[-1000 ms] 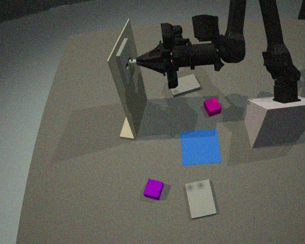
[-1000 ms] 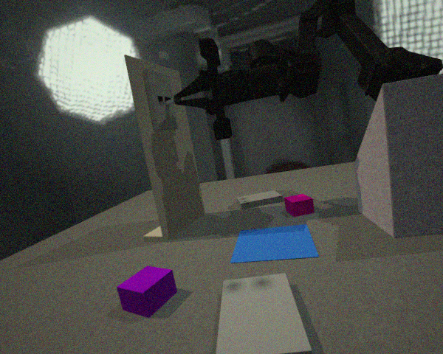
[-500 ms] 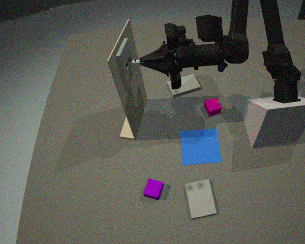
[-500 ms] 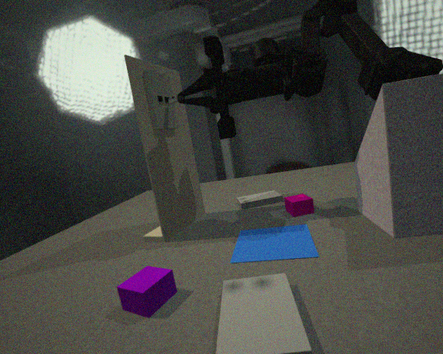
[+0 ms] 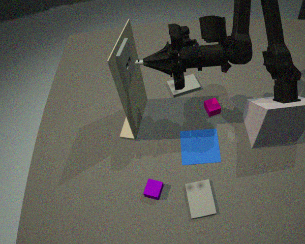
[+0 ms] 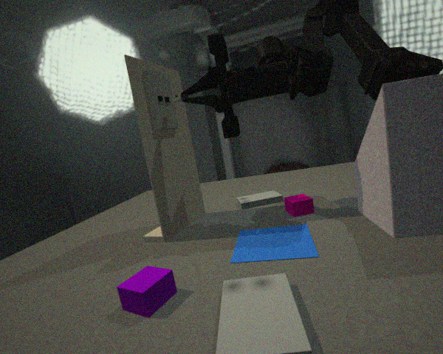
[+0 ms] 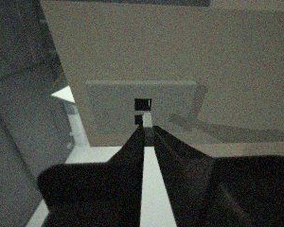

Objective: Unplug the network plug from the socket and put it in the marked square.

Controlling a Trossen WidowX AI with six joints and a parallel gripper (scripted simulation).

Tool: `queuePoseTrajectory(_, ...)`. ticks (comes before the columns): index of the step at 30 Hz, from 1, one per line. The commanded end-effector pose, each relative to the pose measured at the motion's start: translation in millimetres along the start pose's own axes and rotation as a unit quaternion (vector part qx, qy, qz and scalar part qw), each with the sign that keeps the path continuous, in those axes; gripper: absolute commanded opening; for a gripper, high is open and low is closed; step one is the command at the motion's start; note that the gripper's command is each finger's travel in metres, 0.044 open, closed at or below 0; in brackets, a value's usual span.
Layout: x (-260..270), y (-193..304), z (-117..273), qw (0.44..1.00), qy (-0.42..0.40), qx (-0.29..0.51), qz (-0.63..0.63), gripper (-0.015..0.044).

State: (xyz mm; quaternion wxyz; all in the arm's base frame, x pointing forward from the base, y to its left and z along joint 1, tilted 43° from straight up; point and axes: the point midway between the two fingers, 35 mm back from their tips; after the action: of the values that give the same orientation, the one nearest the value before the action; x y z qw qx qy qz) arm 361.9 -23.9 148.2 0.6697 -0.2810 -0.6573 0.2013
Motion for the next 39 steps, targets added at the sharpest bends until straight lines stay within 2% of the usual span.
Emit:
queuePoseTrajectory(1, -1, 1, 4, 1.0, 0.002, -0.001, -0.002, 0.0)
queuePoseTrajectory(39, -2, 10, 26, 1.0, 0.003, -0.001, -0.002, 0.0)
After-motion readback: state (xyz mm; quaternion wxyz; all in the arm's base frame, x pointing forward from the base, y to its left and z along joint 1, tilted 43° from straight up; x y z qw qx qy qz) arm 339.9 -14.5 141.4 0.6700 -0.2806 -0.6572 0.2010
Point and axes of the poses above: the point midway between the two fingers, 35 mm back from their tips, its own z axis back along the fingers, its own x axis across the jaws, y = z × x, and after that the axes turned 3 degrees about -z, right-handed
